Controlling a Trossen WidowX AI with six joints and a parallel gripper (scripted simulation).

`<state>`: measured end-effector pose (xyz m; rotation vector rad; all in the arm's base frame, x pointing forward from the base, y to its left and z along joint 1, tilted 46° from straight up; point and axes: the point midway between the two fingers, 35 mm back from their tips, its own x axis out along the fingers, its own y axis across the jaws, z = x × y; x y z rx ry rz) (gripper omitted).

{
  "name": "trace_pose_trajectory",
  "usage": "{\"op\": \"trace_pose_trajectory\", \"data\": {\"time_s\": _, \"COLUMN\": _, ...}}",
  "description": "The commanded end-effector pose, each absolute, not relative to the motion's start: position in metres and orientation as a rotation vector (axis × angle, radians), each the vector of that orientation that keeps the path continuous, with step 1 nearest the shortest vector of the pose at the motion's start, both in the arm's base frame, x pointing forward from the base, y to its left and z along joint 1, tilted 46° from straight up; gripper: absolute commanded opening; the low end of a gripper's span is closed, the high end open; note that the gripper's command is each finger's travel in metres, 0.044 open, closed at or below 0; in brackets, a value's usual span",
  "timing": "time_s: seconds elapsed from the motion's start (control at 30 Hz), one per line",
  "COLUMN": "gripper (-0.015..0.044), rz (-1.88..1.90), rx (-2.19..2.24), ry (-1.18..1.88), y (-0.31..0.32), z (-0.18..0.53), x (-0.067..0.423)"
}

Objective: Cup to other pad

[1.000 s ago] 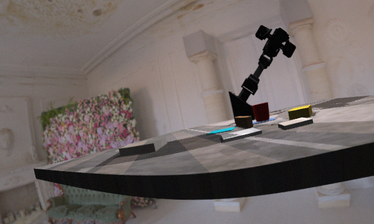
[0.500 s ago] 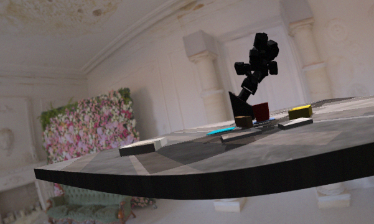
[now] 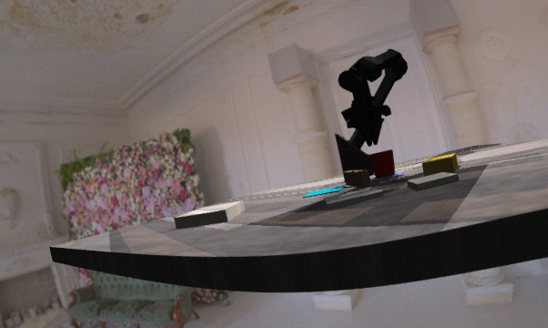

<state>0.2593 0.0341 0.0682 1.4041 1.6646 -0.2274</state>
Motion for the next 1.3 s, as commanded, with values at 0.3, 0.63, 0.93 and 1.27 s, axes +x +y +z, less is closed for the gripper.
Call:
{"op": "trace_pose_trajectory", "data": {"time_s": 0.3, "gripper": 0.0148, "rz": -0.256, "rx": 1.472, "ry": 1.703, "y": 0.037, "z": 0.069, "x": 0.260}}
{"op": "trace_pose_trajectory", "data": {"time_s": 0.63, "gripper": 0.0148, "rz": -0.257, "rx": 1.471, "ry": 1.702, "y": 0.048, "z": 0.057, "x": 0.262}}
{"op": "trace_pose_trajectory", "data": {"time_s": 0.93, "gripper": 0.0148, "rz": -0.257, "rx": 1.471, "ry": 1.701, "y": 0.058, "z": 0.047, "x": 0.263}}
{"op": "trace_pose_trajectory", "data": {"time_s": 1.27, "gripper": 0.0148, "rz": -0.256, "rx": 1.472, "ry": 1.702, "y": 0.070, "z": 0.035, "x": 0.263}}
